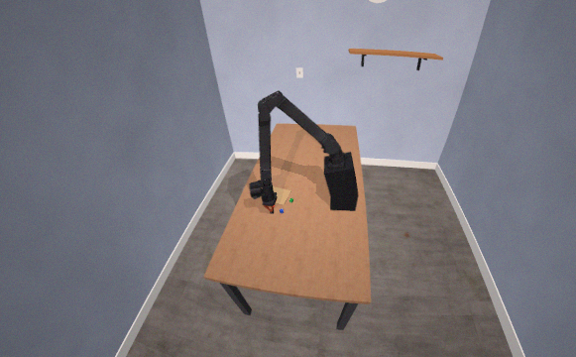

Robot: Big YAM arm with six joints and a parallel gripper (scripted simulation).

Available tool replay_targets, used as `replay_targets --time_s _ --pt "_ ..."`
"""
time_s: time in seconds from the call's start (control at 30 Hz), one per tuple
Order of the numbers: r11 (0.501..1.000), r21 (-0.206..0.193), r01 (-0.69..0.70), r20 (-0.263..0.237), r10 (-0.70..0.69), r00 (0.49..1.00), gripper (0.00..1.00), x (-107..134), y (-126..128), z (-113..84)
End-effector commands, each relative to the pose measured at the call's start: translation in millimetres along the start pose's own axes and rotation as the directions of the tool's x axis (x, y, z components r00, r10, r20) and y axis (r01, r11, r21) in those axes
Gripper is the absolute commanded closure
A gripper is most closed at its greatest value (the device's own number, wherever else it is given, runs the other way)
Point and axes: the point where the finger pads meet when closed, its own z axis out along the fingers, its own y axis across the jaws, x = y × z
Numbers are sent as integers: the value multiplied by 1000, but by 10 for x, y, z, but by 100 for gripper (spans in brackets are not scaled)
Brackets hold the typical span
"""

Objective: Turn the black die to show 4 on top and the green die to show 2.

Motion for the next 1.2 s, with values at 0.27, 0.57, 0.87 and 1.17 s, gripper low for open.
replay_targets --time_s 0.27,0.57,0.87,1.17 --pt "1000 -5 4 21 -4 1000 67 -122 9 -14" --pt "1000 -5 4 21 -4 1000 67 -122 9 -14" --pt "1000 -5 4 21 -4 1000 67 -122 9 -14" --pt "1000 -5 4 21 -4 1000 67 -126 11 -14"
